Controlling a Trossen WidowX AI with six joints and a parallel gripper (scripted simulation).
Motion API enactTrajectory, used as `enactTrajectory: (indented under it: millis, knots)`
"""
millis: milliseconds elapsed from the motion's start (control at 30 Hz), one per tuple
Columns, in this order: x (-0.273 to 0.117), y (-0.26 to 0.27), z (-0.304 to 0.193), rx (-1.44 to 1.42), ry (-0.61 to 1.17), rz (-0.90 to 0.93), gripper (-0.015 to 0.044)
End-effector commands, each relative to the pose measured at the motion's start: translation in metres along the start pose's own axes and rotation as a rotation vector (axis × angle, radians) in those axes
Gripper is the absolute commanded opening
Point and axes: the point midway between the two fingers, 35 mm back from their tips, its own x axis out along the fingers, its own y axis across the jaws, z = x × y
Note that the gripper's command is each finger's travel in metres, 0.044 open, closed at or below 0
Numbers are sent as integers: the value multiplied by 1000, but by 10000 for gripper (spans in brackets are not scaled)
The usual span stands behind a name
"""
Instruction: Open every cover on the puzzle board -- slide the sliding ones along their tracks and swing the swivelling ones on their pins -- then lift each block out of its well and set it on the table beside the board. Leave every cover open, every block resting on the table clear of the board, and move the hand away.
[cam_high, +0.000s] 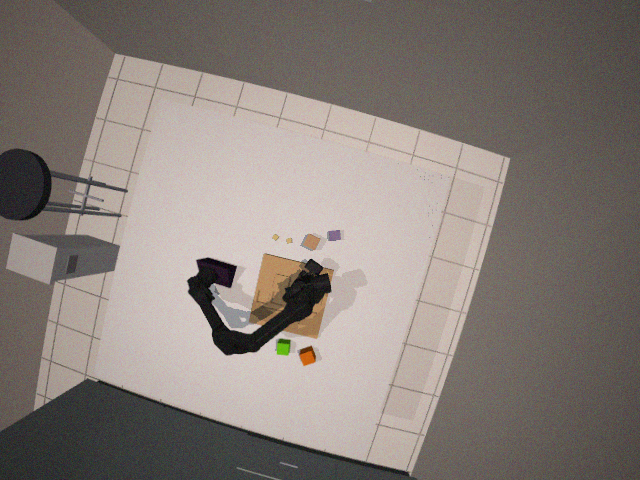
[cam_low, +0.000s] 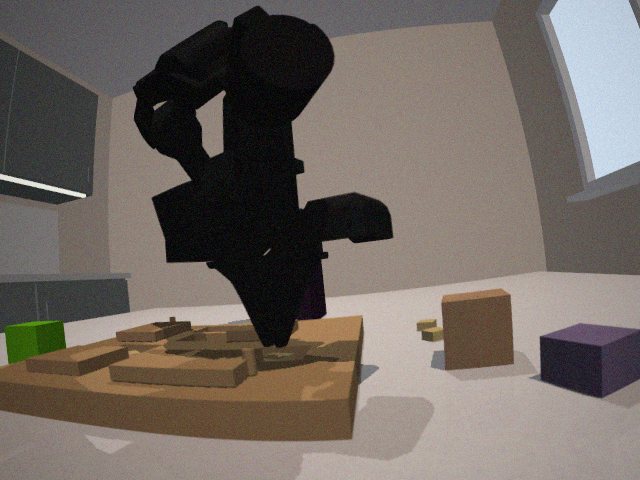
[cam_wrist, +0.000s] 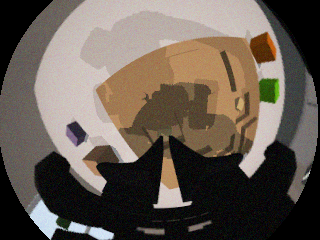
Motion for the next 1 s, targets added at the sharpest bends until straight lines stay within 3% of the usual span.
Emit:
enactTrajectory:
  millis: [0,267,967]
  knots:
    - [-15,1,1,4,-1,6,131]
    - [-54,1,1,8,-1,10,144]
    - [-50,1,1,249,0,10,144]
